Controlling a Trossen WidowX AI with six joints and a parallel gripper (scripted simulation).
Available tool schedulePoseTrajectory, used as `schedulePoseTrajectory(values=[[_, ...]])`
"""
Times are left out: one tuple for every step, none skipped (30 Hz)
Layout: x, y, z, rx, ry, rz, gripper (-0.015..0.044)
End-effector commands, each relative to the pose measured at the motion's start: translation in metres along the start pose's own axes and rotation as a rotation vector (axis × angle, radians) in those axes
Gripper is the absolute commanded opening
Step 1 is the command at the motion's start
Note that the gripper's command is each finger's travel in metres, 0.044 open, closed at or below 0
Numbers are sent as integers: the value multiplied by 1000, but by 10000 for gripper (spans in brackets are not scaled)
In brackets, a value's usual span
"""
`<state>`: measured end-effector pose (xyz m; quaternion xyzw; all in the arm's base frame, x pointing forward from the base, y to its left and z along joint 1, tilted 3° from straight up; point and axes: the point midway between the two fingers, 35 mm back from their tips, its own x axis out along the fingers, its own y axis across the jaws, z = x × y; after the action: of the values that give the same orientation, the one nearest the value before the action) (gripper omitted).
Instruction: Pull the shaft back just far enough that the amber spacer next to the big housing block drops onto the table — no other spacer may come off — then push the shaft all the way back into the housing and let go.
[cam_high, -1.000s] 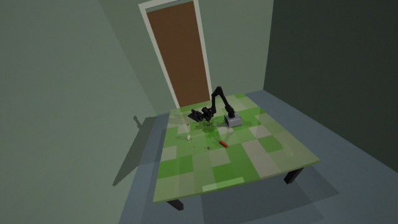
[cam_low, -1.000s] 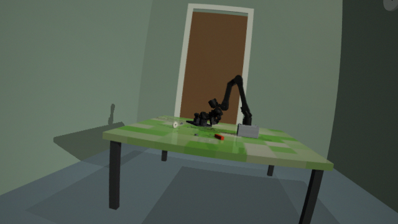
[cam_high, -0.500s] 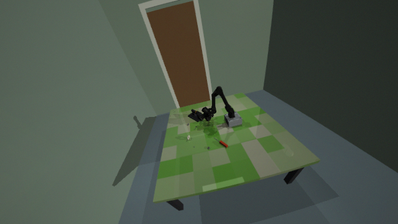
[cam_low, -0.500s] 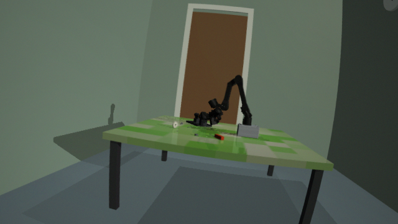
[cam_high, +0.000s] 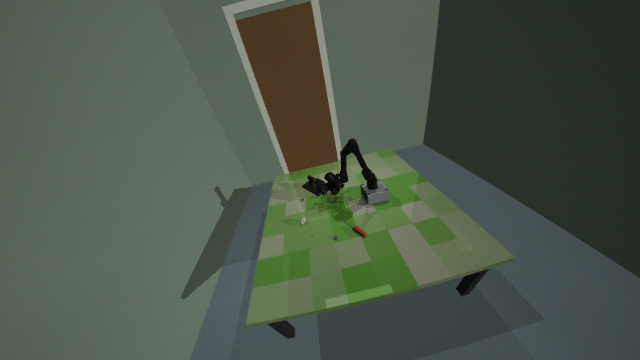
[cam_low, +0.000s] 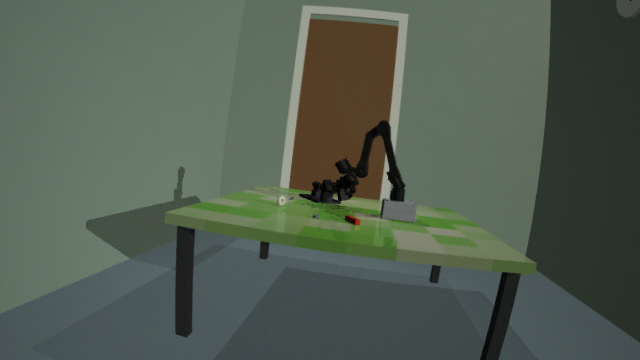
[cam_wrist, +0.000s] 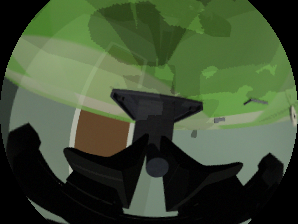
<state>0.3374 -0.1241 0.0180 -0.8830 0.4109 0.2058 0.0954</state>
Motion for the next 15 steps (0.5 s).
schedulePoseTrajectory(values=[[-1,0,0,4,-1,0,0],[-1,0,1,4,-1,0,0],[-1,0,1,4,-1,0,0],[-1,0,1,4,-1,0,0],[-1,0,1,4,-1,0,0],[-1,0,1,4,-1,0,0],[-1,0,1,4,-1,0,0],[-1,0,1,4,-1,0,0],[-1,0,1,4,-1,0,0],[-2,0,1,4,-1,0,0],[-2,0,1,4,-1,0,0],[-2,0,1,4,-1,0,0],[-2,0,1,4,-1,0,0],[-2,0,1,4,-1,0,0],[-2,0,1,4,-1,0,0]])
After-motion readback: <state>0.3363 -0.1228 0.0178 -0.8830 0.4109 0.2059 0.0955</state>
